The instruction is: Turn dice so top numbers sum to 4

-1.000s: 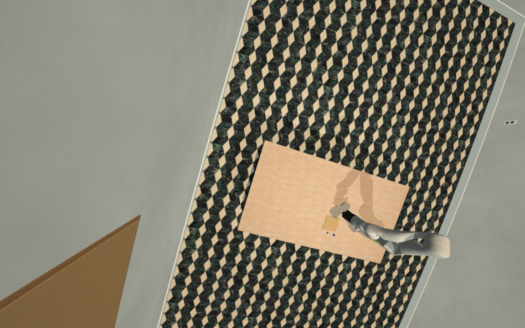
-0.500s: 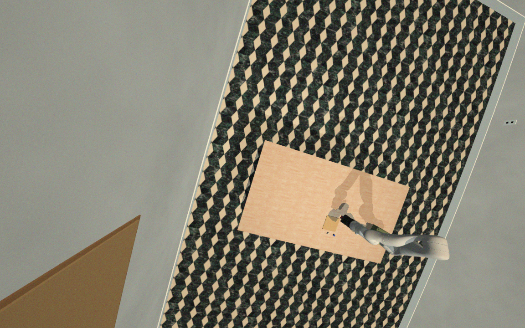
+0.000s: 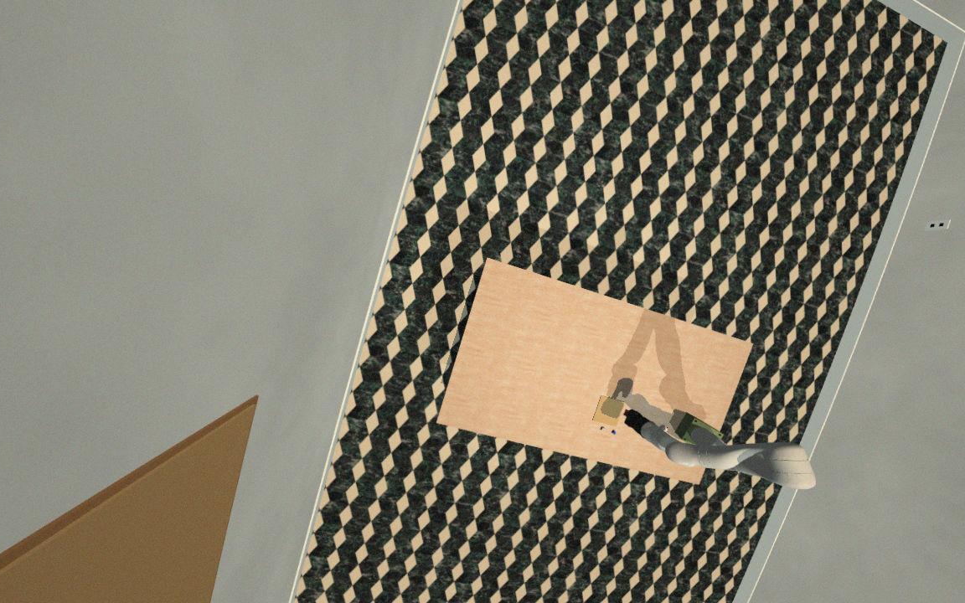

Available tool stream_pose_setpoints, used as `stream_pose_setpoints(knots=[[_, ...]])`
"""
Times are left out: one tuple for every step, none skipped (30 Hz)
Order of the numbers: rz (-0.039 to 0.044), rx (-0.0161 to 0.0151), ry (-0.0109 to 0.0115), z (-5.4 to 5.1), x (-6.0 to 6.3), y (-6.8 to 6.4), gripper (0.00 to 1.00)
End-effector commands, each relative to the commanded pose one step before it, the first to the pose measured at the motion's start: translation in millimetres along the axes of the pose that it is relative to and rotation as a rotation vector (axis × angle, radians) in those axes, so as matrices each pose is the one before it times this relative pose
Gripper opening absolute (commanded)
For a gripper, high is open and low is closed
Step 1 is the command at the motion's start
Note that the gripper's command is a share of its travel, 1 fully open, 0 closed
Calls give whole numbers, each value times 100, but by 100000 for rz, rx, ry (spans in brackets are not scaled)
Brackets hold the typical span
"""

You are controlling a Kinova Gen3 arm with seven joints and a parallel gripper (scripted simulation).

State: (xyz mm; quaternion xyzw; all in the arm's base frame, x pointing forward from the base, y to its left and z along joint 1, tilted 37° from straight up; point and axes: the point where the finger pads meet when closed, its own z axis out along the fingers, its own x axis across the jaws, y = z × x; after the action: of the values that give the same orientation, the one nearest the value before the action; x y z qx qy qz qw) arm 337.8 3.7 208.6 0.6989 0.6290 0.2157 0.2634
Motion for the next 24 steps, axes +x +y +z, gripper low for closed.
stream_pose_setpoints(knots=[[-6473,998,-1123,303,1207,-1013,34],[-1697,282,-114,52,387,-281,34],[-1631,310,-115,59,368,-281,34],[-1556,331,-114,64,349,-278,34],[-1475,347,-110,68,329,-273,34],[-1388,356,-105,70,308,-265,34],[-1295,358,-98,71,286,-254,34],[-1198,354,-91,70,264,-241,34],[-1097,344,-82,68,241,-226,34],[-995,328,-74,65,218,-210,34],[-891,307,-65,61,195,-191,34],[0,0,0,0,0,0,34],[0,0,0,0,0,0,34],[-786,281,-56,56,172,-172,34],[-684,252,-48,50,150,-152,34],[-583,221,-40,44,128,-131,34],[-486,189,-33,37,107,-110,34],[-393,155,-26,31,86,-90,34],[-307,123,-20,24,68,-71,34],[-229,93,-15,18,50,-53,34],[-159,65,-10,13,35,-37,34],[-100,41,-6,8,22,-23,34],[-53,22,-3,4,12,-12,34],[-20,8,-1,2,4,-5,34]])
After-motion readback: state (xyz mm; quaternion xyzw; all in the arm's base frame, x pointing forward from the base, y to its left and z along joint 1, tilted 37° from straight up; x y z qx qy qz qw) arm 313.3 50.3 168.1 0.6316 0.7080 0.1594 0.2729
